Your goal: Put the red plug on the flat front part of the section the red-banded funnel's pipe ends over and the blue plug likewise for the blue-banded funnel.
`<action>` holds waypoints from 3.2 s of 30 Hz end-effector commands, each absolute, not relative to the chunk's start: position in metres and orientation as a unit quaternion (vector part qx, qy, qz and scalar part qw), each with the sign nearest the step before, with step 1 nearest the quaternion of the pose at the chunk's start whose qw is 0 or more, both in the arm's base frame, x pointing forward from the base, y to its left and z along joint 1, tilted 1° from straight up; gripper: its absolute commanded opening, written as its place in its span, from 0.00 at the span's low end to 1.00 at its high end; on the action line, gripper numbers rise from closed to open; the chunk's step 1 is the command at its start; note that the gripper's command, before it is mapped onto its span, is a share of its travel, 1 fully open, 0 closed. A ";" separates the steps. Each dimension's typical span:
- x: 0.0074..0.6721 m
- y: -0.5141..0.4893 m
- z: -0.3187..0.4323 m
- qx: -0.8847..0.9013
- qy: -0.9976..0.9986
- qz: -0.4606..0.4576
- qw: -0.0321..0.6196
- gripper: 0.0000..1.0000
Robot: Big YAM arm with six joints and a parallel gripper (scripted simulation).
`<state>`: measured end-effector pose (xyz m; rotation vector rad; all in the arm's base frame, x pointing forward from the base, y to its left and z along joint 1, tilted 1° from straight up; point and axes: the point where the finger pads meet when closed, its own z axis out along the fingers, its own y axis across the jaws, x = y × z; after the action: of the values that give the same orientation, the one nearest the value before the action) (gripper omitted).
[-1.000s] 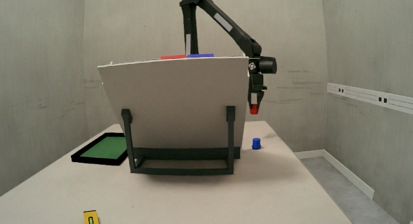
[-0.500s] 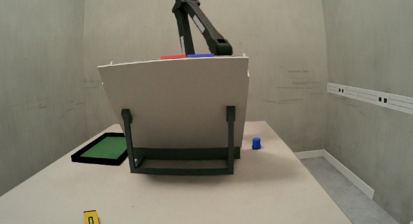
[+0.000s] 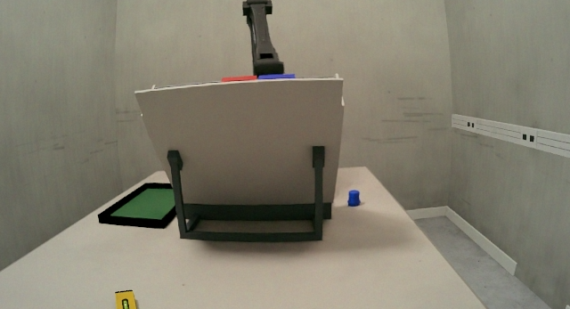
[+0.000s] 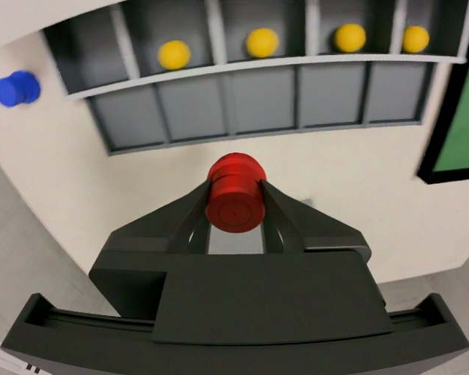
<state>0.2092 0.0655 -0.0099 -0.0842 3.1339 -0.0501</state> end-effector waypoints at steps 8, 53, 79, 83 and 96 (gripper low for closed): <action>0.227 0.015 -0.002 -0.076 0.997 -0.010 0.006 0.00; 0.243 -0.036 0.003 -0.082 0.997 -0.012 0.005 0.00; 0.243 -0.035 0.002 -0.085 0.996 -0.012 0.003 0.00; 0.243 -0.035 0.002 -0.084 0.996 -0.011 0.001 0.00; 0.247 -0.037 0.005 -0.084 0.996 -0.011 -0.003 0.00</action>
<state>0.2254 -0.0315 -0.0052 -0.2678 3.1587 -0.0277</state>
